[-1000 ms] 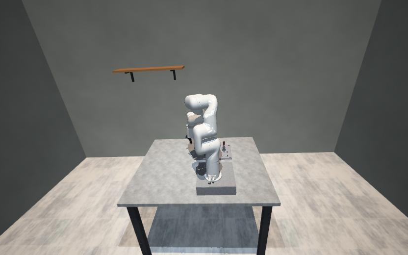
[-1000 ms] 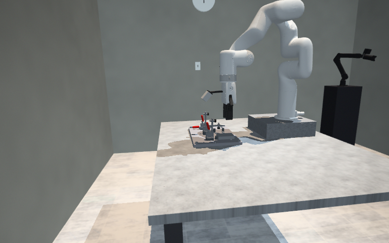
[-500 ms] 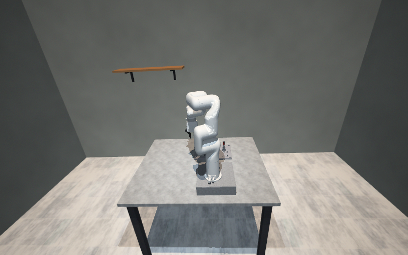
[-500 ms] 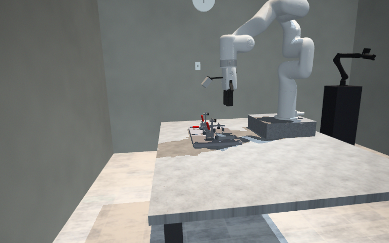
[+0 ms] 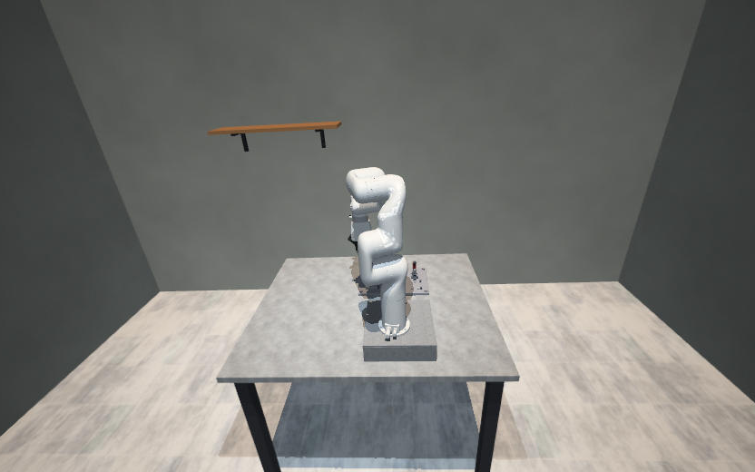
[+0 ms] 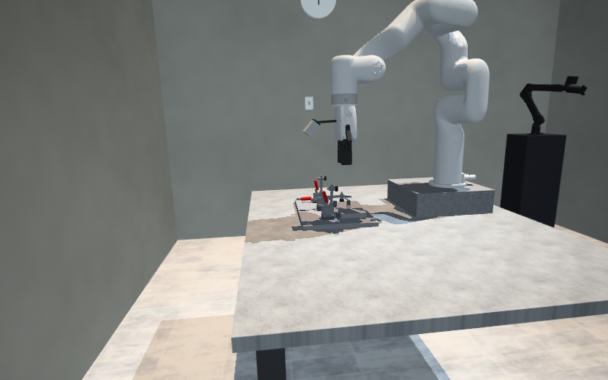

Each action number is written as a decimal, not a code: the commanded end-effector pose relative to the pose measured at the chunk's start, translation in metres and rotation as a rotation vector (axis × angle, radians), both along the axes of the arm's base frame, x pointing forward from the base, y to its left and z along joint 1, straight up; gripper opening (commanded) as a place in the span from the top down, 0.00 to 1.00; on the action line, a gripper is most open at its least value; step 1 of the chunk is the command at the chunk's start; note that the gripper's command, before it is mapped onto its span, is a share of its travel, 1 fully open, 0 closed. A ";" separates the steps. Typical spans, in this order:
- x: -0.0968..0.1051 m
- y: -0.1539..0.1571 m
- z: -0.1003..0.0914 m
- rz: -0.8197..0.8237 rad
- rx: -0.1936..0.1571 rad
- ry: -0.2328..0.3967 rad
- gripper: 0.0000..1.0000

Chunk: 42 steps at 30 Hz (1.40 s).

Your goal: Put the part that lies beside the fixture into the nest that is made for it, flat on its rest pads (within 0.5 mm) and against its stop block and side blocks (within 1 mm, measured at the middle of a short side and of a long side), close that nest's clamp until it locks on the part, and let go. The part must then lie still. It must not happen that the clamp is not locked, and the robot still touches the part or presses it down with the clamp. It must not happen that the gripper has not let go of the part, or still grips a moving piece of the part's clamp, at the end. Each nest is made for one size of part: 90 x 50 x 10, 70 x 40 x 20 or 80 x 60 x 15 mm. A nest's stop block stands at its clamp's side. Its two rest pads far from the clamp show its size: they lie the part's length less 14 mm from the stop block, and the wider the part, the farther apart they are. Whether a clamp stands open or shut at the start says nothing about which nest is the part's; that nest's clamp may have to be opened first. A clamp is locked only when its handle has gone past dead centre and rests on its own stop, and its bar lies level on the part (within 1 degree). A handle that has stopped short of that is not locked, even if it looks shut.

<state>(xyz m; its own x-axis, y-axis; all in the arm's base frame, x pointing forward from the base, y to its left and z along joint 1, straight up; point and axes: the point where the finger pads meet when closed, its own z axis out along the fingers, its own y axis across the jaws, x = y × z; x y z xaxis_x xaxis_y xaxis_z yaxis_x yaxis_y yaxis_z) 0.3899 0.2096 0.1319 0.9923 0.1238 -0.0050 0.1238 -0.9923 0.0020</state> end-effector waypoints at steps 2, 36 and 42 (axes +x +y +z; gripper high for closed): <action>0.026 -0.012 0.001 0.001 0.001 -0.002 0.53; 0.059 -0.030 -0.015 0.001 0.002 -0.003 0.53; 0.059 -0.030 -0.027 0.001 0.002 -0.003 0.53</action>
<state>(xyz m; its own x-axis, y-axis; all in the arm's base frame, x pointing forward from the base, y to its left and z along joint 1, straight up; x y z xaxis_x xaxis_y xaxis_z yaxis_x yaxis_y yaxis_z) 0.4469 0.1790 0.1069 0.9922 0.1244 -0.0079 0.1244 -0.9922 0.0021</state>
